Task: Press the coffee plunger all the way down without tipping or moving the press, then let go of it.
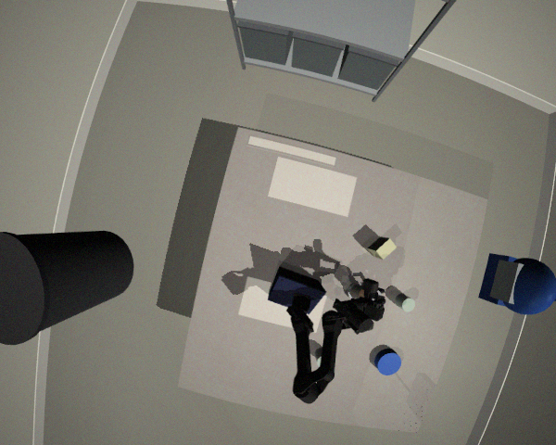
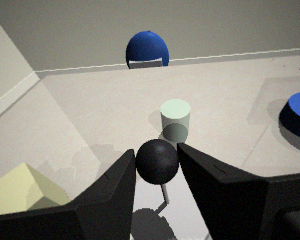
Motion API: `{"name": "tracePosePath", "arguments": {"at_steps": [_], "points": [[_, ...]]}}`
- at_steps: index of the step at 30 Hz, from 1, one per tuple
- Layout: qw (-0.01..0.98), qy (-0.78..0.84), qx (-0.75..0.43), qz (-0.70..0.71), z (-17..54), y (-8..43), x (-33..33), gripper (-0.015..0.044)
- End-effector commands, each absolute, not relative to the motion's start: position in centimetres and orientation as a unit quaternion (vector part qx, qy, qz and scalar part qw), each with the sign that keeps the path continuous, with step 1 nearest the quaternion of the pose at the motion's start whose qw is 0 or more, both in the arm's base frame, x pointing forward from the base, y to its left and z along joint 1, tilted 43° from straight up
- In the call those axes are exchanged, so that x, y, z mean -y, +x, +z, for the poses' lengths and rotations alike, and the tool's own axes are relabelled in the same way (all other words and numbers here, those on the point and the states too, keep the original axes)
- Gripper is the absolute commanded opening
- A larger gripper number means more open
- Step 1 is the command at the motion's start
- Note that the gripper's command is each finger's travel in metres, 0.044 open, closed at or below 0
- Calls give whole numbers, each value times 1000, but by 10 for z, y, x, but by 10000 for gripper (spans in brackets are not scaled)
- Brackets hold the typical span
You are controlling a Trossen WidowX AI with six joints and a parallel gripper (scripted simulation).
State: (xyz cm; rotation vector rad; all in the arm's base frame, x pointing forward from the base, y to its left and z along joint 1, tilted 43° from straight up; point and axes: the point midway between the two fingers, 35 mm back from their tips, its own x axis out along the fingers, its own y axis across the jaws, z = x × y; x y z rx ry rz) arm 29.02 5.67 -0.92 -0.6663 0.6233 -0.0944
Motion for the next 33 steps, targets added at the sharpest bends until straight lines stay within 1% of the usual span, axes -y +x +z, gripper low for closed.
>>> {"name": "tracePosePath", "arguments": {"at_steps": [1, 33], "points": [[877, -344, -332, -55, -24, 282, -42, 128], [877, -344, -331, -56, -27, 291, -46, 128]]}}
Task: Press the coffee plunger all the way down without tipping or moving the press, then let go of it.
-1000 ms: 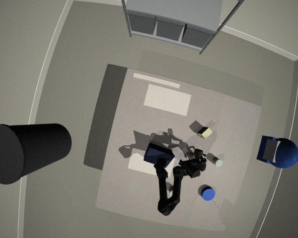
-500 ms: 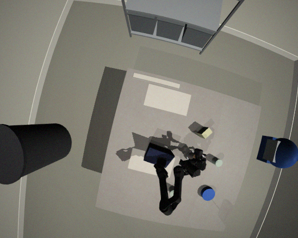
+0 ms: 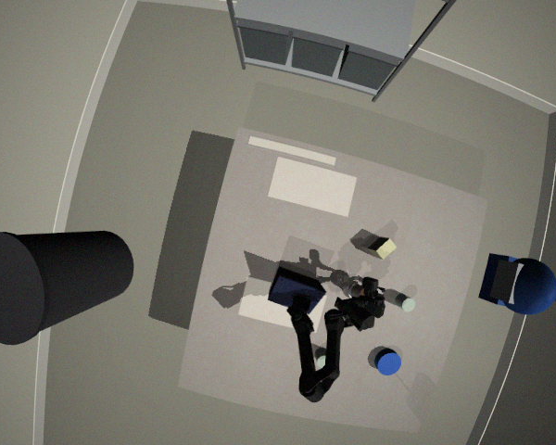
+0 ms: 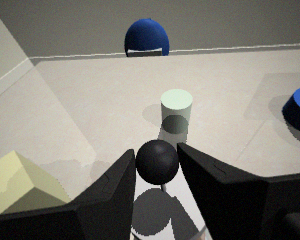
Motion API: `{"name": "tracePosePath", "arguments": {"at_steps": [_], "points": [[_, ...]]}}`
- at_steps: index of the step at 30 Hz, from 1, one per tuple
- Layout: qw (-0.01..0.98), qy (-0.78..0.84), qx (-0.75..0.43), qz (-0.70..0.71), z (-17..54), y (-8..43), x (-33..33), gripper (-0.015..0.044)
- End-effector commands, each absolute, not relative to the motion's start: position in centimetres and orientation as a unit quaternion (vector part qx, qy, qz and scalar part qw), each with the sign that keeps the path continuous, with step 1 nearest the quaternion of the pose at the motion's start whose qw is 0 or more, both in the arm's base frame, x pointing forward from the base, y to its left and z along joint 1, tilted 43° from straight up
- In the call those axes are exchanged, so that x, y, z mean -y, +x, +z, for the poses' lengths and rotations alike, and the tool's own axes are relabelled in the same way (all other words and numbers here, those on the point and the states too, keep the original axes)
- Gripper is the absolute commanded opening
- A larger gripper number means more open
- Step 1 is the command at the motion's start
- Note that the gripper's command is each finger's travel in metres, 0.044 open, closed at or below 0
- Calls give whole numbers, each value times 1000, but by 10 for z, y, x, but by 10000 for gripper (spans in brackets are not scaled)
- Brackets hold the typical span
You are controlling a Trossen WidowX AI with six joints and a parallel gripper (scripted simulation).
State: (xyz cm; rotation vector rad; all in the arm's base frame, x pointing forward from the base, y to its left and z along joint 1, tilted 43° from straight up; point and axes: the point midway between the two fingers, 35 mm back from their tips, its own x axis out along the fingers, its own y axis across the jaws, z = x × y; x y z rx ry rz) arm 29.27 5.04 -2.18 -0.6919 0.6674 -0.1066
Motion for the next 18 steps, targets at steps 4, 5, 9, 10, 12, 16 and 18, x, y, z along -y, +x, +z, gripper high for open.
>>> {"name": "tracePosePath", "arguments": {"at_steps": [4, 5, 9, 10, 12, 16, 18], "points": [[877, -344, -331, -56, -27, 291, -46, 128], [877, -344, -331, -56, -27, 291, -46, 128], [877, -344, -331, -56, -27, 292, -47, 128], [877, -344, -331, -56, -27, 292, -47, 128], [877, -344, -331, -56, -28, 293, -47, 128], [877, -344, -331, -56, -27, 293, -47, 128], [877, -344, -331, -56, -28, 293, -47, 128]]}}
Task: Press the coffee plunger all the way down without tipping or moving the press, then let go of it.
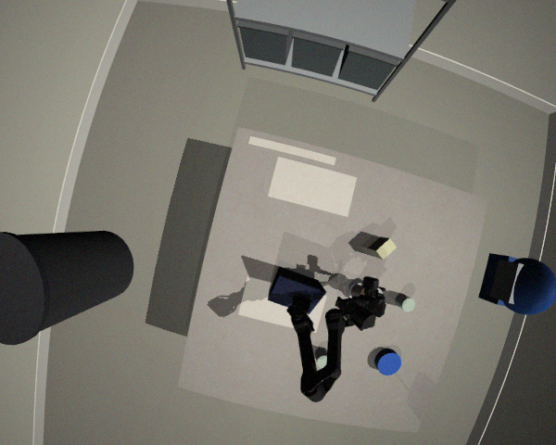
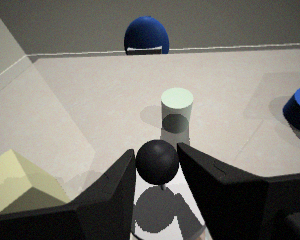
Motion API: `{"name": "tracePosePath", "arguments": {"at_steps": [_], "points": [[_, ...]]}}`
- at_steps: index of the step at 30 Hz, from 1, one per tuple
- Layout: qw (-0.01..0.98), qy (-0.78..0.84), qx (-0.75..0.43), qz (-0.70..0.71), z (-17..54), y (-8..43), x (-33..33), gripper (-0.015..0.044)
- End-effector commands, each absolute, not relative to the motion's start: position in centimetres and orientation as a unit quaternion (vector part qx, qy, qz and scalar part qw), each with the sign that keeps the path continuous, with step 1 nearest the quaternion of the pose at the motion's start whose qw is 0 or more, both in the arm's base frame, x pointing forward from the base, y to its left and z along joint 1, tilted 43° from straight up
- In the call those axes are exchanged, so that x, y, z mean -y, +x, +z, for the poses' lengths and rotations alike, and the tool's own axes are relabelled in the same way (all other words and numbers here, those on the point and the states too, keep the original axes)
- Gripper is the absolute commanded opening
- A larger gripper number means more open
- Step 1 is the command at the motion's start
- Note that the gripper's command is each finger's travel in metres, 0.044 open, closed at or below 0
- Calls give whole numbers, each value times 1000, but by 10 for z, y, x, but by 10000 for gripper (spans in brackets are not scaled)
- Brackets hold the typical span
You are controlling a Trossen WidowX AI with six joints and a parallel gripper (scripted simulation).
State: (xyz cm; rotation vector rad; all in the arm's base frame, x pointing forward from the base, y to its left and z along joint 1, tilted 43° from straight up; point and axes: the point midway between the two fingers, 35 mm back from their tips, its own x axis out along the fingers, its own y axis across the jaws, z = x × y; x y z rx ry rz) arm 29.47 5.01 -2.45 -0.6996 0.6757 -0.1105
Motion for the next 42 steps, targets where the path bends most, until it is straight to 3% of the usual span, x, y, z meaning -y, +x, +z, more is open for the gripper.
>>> {"name": "tracePosePath", "arguments": {"at_steps": [1, 11, 23, 34, 42], "points": [[877, -344, -331, -56, -28, 294, -47, 128], [882, -336, -325, -53, -25, 295, -50, 128], [882, -336, -325, -53, -25, 295, -50, 440], [895, -324, -307, -25, -12, 300, -79, 440], [881, -334, -332, -50, 35, 264, -91, 440]]}}
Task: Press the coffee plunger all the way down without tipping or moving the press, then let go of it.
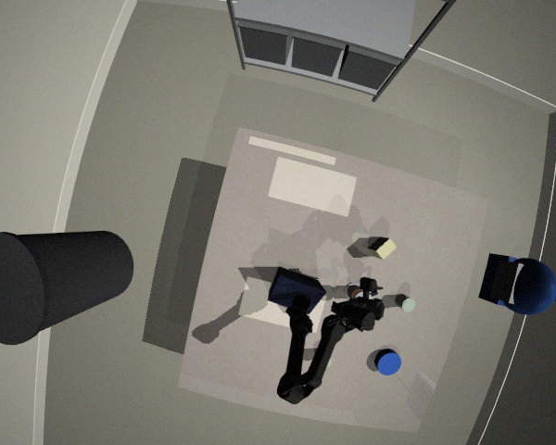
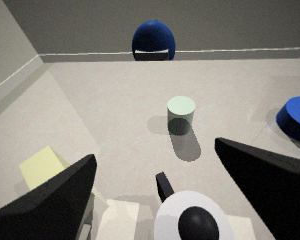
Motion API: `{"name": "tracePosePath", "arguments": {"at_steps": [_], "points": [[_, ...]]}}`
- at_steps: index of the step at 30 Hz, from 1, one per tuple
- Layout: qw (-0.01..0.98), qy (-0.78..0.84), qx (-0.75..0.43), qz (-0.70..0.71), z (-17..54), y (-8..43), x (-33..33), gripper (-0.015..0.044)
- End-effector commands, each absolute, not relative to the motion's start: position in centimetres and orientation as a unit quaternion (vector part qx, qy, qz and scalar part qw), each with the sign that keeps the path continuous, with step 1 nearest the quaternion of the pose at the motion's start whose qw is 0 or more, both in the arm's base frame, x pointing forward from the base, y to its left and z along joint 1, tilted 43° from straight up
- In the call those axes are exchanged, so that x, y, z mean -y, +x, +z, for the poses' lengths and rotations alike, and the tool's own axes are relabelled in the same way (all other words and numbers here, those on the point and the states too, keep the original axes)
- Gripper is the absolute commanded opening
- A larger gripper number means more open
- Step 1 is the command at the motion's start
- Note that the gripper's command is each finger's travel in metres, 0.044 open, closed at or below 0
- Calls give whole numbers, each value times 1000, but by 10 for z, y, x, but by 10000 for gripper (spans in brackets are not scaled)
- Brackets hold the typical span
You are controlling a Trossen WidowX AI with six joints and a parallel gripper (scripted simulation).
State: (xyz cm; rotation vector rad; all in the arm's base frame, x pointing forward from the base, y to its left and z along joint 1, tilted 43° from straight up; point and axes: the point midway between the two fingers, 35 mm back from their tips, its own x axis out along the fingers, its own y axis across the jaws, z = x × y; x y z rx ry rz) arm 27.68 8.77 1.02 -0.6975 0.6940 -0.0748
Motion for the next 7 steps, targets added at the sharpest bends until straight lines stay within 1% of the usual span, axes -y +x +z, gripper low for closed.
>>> {"name": "tracePosePath", "arguments": {"at_steps": [1, 3, 7], "points": [[879, -337, -332, -54, 43, 258, -91, 440], [877, -341, -332, -59, 54, 249, -89, 440], [877, -342, -331, -60, 56, 248, -89, 440]]}}
